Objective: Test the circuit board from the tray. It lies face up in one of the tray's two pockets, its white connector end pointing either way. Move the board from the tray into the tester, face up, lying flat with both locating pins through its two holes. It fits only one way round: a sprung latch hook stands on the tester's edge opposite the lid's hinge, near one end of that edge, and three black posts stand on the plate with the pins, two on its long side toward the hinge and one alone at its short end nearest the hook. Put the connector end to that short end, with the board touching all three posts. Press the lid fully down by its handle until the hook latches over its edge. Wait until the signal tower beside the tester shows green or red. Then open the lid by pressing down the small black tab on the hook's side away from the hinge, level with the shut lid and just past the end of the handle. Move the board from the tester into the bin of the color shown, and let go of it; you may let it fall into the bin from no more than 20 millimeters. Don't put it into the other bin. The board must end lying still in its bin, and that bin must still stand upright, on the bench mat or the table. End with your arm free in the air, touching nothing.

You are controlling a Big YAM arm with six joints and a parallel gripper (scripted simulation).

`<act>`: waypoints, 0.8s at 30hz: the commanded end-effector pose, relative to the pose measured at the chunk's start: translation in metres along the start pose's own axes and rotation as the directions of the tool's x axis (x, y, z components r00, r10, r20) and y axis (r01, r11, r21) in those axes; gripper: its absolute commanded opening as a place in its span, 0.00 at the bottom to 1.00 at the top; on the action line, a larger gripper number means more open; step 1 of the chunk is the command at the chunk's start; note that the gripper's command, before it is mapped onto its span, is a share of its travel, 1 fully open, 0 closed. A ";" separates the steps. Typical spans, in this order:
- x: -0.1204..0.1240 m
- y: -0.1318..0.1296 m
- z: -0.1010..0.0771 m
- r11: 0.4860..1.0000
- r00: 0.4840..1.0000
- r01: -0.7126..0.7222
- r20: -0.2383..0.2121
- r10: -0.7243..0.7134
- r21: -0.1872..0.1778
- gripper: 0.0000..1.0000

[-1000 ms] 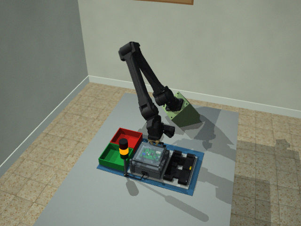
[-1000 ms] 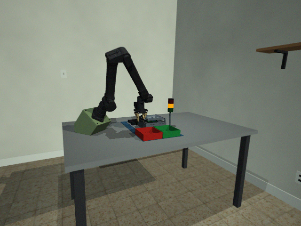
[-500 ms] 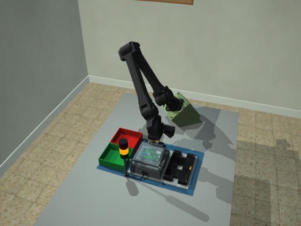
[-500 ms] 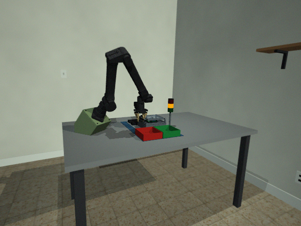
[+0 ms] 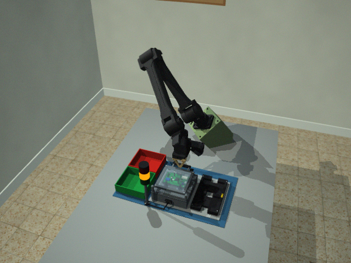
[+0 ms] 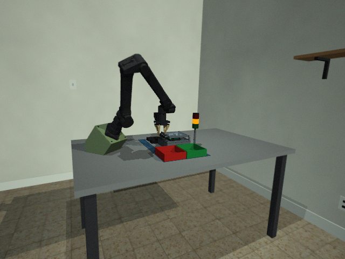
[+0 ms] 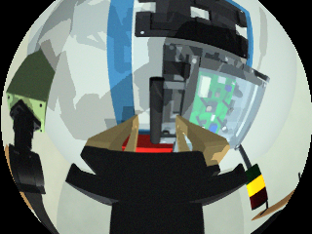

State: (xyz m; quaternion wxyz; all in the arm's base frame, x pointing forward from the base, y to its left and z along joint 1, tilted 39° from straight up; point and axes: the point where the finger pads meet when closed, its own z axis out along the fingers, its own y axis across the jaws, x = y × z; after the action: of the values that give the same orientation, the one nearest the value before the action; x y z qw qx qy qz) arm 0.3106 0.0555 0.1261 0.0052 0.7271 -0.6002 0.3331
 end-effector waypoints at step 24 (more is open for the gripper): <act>0.001 -0.005 -0.087 0.999 0.999 -0.041 0.011 0.041 0.018 1.00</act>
State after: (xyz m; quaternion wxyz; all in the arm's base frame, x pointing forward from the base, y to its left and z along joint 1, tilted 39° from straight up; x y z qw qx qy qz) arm 0.2725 0.0872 0.1865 0.0009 0.7226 -0.6057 0.3333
